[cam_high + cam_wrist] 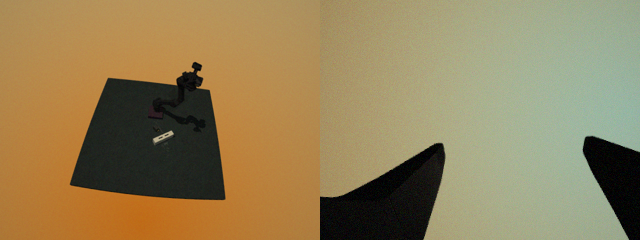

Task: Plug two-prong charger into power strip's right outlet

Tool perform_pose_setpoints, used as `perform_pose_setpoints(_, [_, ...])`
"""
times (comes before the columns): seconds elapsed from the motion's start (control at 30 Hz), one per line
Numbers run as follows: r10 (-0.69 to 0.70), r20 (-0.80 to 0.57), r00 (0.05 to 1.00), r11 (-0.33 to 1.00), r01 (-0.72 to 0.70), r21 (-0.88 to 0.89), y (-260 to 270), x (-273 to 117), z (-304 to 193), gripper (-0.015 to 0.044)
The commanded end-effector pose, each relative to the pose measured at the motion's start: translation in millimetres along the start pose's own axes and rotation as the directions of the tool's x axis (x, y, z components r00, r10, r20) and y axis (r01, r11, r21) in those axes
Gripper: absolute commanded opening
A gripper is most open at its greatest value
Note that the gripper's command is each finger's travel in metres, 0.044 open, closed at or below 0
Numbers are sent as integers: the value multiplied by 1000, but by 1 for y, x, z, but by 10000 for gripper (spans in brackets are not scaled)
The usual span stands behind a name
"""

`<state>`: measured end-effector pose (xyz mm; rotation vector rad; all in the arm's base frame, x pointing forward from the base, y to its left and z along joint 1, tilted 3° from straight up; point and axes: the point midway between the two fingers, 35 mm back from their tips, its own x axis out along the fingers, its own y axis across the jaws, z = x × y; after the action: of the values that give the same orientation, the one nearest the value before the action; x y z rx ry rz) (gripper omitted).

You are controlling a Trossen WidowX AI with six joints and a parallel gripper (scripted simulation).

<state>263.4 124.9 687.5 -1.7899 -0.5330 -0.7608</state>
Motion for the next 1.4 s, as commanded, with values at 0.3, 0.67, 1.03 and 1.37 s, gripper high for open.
perform_pose_setpoints(0.3, [-116, -55, 992, 993, 117, 20, -41, -18, -26, 440])
perform_pose_setpoints(0.67, [-252, -143, 957, 953, 271, 135, -93, -50, -72, 440])
perform_pose_setpoints(1.03, [-326, -265, 908, 892, 388, 233, -122, -82, -129, 440])
perform_pose_setpoints(1.37, [-343, -394, 853, 826, 473, 307, -129, -110, -186, 440])
